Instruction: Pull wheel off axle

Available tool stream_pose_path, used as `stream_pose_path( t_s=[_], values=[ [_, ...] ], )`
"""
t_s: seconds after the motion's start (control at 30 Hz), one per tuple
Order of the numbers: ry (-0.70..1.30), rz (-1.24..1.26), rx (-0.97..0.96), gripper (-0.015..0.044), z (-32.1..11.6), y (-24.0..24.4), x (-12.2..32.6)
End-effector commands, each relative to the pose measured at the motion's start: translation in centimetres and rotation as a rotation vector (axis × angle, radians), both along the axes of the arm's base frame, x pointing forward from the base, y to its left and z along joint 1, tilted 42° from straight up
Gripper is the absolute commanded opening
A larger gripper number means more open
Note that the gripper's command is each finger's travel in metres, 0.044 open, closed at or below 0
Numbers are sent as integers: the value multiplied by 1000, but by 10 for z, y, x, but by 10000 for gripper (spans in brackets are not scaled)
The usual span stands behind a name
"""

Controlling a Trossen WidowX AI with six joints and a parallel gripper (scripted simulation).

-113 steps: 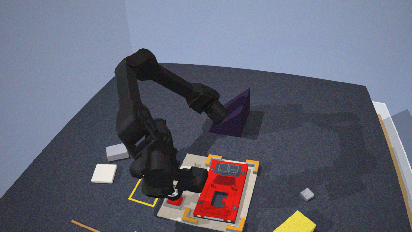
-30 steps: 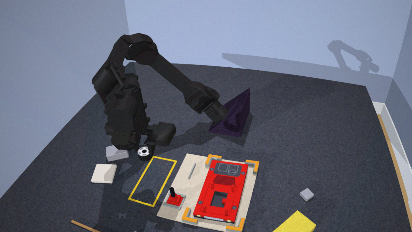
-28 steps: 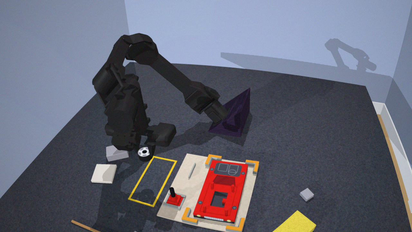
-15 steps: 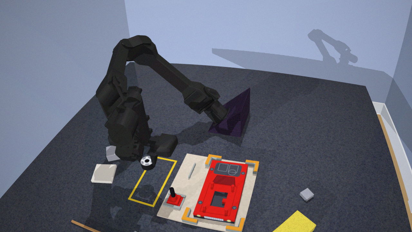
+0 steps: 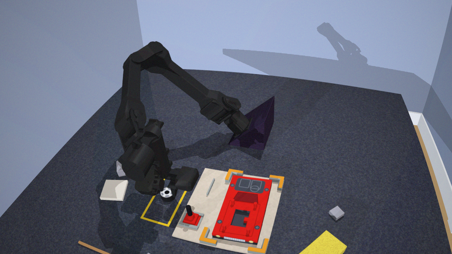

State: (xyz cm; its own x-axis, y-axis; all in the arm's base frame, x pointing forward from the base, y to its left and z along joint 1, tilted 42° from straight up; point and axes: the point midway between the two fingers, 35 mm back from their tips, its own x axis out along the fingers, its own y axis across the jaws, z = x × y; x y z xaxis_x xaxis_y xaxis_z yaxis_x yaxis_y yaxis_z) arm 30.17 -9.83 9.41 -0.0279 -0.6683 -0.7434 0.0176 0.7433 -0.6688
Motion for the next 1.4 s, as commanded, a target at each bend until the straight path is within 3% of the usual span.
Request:
stream_pose_path(
  t_s=[0.0,0.4,0.7,0.9,1.03,1.37],
  values=[
    [-2,5,-5,0,-3,-3,0],
    [1,2,0,300,3,3,0],
    [-1,5,-3,300,43,40,1],
    [1,11,9,440,45,78,-40],
    [5,6,1,440,52,100,-76],
    [5,5,0,440,53,101,-77]
  ],
)
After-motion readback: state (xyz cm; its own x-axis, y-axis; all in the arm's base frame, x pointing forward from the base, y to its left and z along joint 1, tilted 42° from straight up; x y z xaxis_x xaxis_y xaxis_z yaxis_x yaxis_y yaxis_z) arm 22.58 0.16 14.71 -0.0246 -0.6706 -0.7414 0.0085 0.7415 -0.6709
